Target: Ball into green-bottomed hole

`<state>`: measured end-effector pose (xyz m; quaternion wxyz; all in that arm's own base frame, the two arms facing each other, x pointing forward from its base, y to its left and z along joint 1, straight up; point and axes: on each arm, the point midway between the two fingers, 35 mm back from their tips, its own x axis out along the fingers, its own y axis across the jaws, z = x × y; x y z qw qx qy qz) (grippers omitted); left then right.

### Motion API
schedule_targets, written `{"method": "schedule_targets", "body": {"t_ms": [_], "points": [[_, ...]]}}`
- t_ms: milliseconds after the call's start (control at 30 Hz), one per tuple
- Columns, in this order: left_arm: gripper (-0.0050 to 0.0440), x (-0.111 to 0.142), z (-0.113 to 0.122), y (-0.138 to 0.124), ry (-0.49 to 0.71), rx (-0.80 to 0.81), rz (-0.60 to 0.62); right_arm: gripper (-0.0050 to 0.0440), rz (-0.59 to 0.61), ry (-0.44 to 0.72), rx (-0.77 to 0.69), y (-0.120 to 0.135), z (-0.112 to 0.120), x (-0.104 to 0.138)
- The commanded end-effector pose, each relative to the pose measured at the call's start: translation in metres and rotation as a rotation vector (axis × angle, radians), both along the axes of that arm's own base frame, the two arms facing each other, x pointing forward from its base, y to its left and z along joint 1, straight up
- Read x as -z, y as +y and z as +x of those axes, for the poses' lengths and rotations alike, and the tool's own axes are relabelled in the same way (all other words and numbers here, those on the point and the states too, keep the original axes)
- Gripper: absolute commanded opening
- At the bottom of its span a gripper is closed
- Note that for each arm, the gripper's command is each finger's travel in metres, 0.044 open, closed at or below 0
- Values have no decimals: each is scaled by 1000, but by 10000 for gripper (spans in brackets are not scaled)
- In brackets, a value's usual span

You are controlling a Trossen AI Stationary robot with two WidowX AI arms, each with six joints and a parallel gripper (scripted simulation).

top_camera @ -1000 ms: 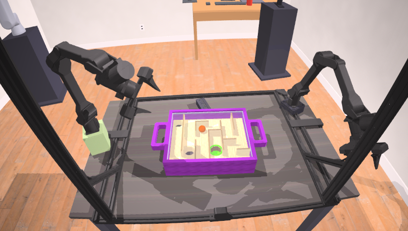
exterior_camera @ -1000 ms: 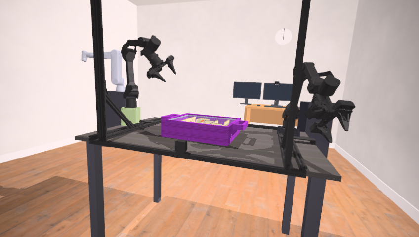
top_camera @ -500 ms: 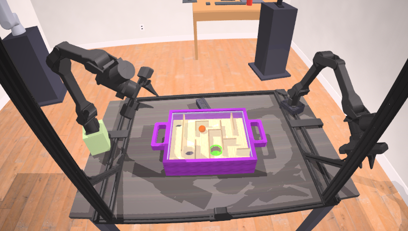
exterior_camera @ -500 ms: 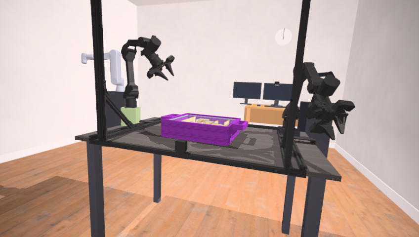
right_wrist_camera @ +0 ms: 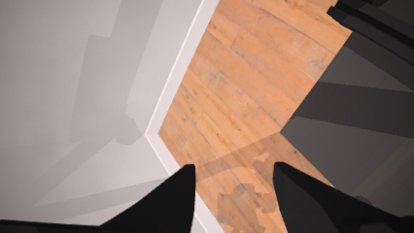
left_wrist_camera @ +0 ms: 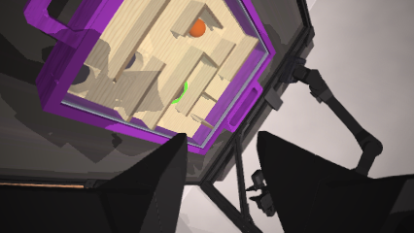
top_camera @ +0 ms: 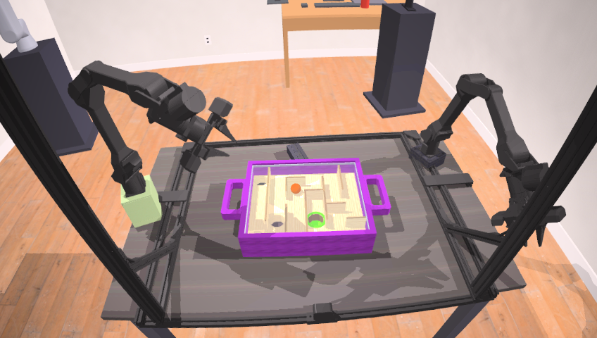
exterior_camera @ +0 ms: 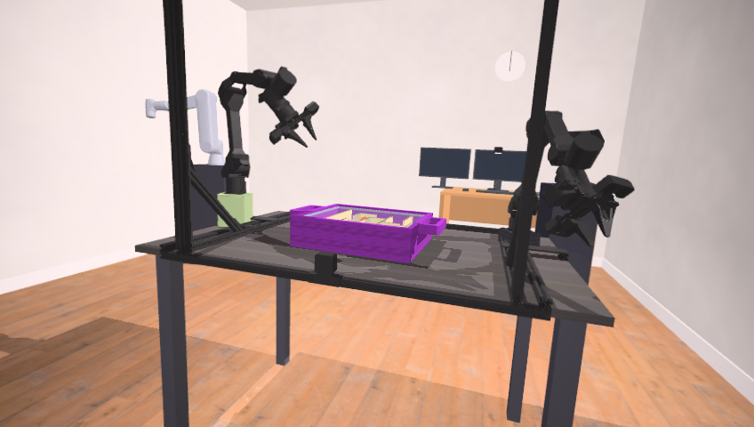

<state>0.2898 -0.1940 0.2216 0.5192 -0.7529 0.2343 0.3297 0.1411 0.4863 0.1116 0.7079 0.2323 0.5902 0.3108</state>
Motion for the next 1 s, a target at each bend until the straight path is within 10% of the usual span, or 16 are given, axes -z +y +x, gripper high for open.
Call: {"method": "schedule_targets", "body": {"t_ms": [0, 967], "points": [[175, 11, 10, 5, 23, 66, 67, 175, 23, -79, -49, -4, 12, -18], [175, 63, 82, 79, 100, 614, 487, 175, -116, -766, -362, -75, 120, -89]]}}
